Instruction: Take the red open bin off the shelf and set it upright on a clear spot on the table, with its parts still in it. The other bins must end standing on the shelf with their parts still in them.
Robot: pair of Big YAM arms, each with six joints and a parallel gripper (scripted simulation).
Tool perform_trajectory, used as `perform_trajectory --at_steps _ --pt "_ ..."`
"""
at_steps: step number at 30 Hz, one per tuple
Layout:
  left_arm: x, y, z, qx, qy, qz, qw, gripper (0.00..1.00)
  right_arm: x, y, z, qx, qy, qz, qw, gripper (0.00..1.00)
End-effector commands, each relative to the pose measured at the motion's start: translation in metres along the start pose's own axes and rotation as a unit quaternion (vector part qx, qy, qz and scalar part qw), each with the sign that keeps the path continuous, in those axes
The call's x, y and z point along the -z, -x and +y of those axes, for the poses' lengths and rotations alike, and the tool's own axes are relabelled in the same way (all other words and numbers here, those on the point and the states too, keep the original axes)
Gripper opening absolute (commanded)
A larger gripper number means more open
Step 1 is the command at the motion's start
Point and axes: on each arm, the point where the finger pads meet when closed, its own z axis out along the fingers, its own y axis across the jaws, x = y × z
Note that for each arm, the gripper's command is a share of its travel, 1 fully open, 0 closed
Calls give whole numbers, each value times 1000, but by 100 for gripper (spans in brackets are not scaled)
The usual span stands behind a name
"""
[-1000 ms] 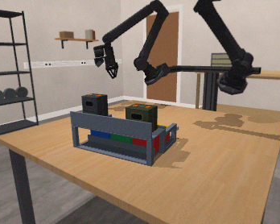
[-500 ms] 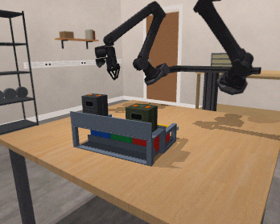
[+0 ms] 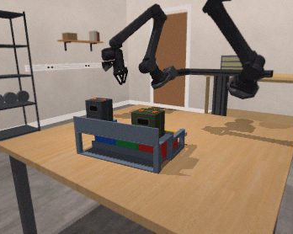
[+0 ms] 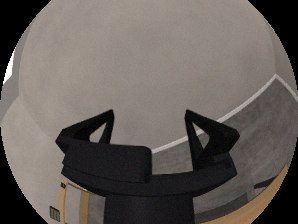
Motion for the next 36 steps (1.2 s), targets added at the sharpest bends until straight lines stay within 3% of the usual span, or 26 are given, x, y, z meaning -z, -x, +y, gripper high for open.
perform_trajectory --at_steps 1,11,16,36 --pt "4 40 5 3 4 -26 1000 100 -3 0 15 -26 6 -5 1000 100" --pt "4 40 5 3 4 -26 1000 100 -10 -16 36 -38 6 -7 999 100" --pt "4 40 5 3 4 -26 1000 100 0 -12 66 -53 26 -21 998 100" --pt "4 40 5 3 4 -26 1000 100 -23 -64 143 -95 28 -24 995 100"
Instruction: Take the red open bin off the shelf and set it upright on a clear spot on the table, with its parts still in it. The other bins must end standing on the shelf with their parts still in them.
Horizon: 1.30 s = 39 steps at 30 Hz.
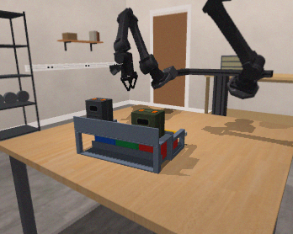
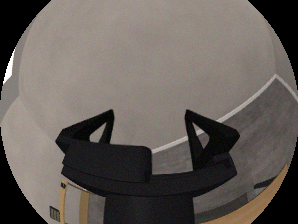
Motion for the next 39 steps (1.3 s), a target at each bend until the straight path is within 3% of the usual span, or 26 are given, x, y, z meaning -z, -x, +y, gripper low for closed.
perform_trajectory --at_steps 1,39 --pt "4 40 5 3 4 -26 1000 100 6 -5 39 -44 25 -6 999 100" --pt "4 40 5 3 4 -26 1000 100 -30 -107 160 -114 27 -21 993 100"
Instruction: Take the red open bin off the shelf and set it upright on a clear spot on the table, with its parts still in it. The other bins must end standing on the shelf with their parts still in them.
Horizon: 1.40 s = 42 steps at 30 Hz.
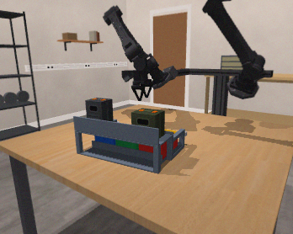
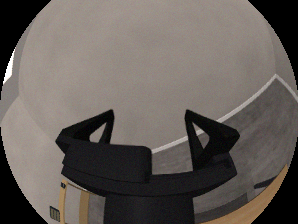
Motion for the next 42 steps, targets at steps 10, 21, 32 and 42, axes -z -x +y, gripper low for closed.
perform_trajectory --at_steps 10,21,32,42 --pt "4 40 5 3 4 -26 1000 100 3 -33 44 -37 21 2 999 100" --pt "4 40 5 3 4 -26 1000 100 -2 -50 57 -45 15 -4 999 100" --pt "4 40 5 3 4 -26 1000 100 -6 -67 71 -54 16 -7 998 100" --pt "4 40 5 3 4 -26 1000 100 -7 -74 76 -58 16 -7 998 100"
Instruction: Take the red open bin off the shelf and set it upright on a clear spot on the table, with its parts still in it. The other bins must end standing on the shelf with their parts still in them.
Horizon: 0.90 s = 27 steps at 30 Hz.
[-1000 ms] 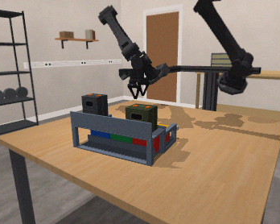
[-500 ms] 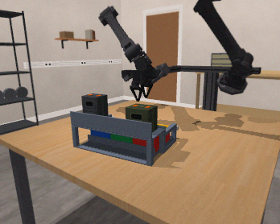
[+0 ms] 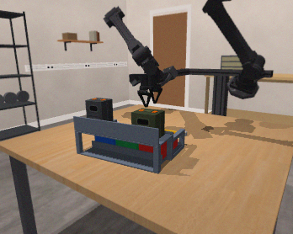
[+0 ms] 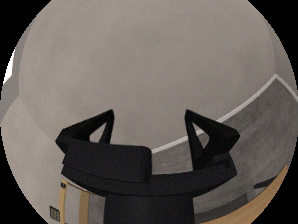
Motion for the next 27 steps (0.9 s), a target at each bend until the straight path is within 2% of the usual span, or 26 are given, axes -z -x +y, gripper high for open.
perform_trajectory --at_steps 1,6,9,14,27 --pt "4 40 5 3 4 -26 1000 100 10 -13 15 -4 9 5 1000 100" --pt "4 40 5 3 4 -26 1000 100 16 -14 20 -10 16 8 1000 100" --pt "4 40 5 3 4 -26 1000 100 9 -16 17 -7 9 4 1000 100" --pt "4 40 5 3 4 -26 1000 100 18 -14 23 -11 18 9 1000 100" --pt "4 40 5 3 4 -26 1000 100 13 -17 20 -8 13 6 1000 100"
